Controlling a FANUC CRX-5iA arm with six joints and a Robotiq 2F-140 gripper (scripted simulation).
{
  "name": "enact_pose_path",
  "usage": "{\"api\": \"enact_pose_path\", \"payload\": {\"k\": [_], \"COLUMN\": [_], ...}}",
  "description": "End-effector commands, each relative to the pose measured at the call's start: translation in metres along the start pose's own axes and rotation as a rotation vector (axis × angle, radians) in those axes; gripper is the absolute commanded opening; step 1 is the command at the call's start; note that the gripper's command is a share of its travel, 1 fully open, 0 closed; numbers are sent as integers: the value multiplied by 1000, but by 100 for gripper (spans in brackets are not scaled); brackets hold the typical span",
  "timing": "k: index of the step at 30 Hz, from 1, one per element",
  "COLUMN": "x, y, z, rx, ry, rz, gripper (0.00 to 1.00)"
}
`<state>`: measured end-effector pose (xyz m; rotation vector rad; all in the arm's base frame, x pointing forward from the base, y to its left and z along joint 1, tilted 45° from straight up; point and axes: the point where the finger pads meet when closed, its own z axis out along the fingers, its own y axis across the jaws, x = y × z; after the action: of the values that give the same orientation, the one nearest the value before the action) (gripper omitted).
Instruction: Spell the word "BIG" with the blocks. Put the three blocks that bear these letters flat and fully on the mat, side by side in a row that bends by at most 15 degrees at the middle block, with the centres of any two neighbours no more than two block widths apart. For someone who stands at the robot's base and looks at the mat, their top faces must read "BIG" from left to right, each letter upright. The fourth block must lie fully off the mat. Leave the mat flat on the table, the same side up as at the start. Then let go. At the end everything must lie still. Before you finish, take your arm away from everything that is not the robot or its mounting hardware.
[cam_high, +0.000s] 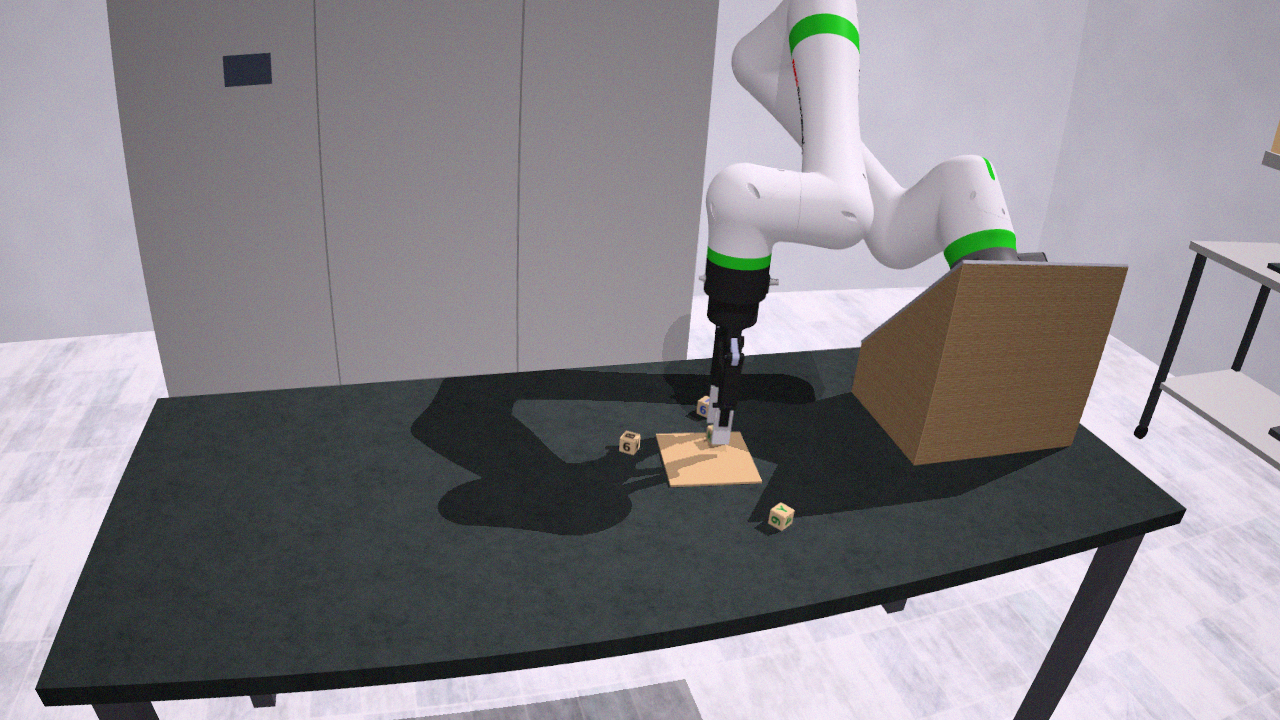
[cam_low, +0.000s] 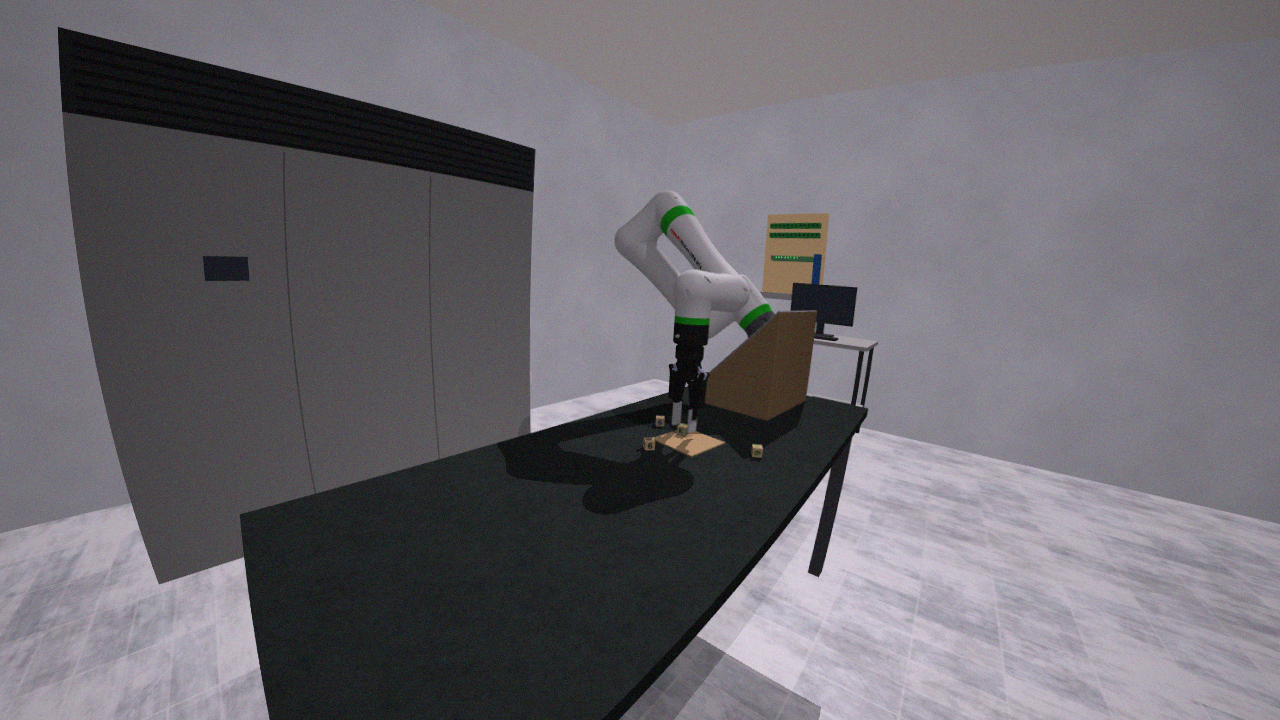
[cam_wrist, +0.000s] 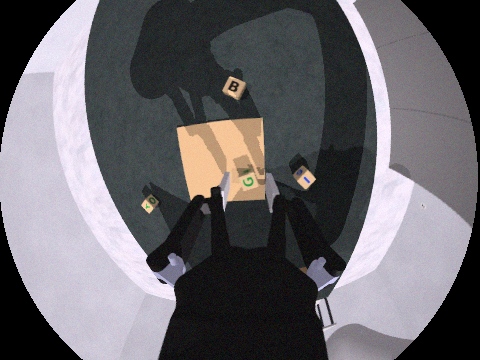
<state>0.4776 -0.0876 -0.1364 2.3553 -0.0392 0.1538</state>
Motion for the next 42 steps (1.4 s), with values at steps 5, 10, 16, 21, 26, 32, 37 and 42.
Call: {"api": "enact_pose_path", "payload": {"k": [5,10,16,21,26,32,37,42], "x": [0,0,0,0,0,0,0,0], "y": [0,0,0,0,0,0,0,0], "z": [13,15,16,16,16,16,16,16], "rx": [0,0,0,0,0,0,0,0], "ry": [1,1,1,1,1,1,1,1], "rz": [0,0,0,0,0,0,0,0], "gripper": [37,37,37,37,25,25,25,25]}}
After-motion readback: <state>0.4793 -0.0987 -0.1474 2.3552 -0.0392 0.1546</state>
